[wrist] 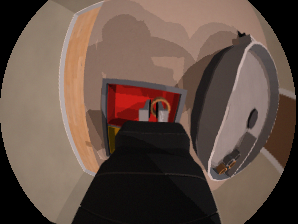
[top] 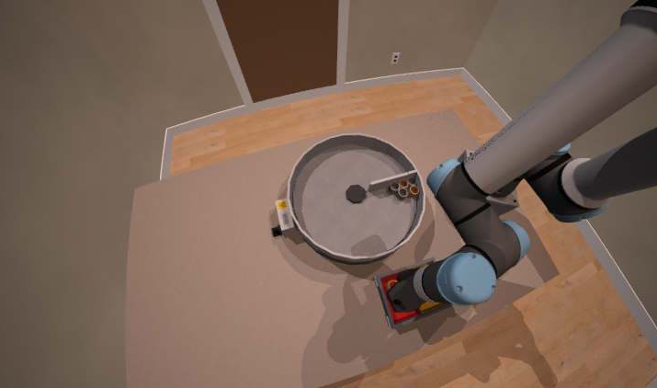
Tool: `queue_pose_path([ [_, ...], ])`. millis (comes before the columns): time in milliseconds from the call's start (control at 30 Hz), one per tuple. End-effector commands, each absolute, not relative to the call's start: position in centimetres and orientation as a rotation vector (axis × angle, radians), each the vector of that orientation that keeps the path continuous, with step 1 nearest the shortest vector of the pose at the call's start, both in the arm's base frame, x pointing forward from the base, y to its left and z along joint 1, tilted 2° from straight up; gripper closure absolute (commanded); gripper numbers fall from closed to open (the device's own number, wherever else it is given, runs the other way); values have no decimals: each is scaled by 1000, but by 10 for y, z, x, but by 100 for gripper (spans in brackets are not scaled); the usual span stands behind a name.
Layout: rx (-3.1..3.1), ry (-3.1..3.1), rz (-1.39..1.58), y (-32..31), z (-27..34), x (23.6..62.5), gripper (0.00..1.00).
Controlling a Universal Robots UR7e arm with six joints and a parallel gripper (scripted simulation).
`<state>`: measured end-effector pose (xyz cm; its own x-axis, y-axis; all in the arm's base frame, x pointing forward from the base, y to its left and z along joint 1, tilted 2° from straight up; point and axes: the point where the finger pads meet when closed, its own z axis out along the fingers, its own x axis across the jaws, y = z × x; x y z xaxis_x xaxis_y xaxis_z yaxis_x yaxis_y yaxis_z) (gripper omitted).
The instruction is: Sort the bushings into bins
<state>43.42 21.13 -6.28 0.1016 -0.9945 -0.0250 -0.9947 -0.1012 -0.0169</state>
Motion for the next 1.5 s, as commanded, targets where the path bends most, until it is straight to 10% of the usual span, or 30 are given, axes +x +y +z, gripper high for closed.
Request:
queue_pose_path([
  [0, -2309, 2085, 10, 212, -66, 435, 100],
  [1467, -2309, 2085, 10, 212, -84, 435, 100],
])
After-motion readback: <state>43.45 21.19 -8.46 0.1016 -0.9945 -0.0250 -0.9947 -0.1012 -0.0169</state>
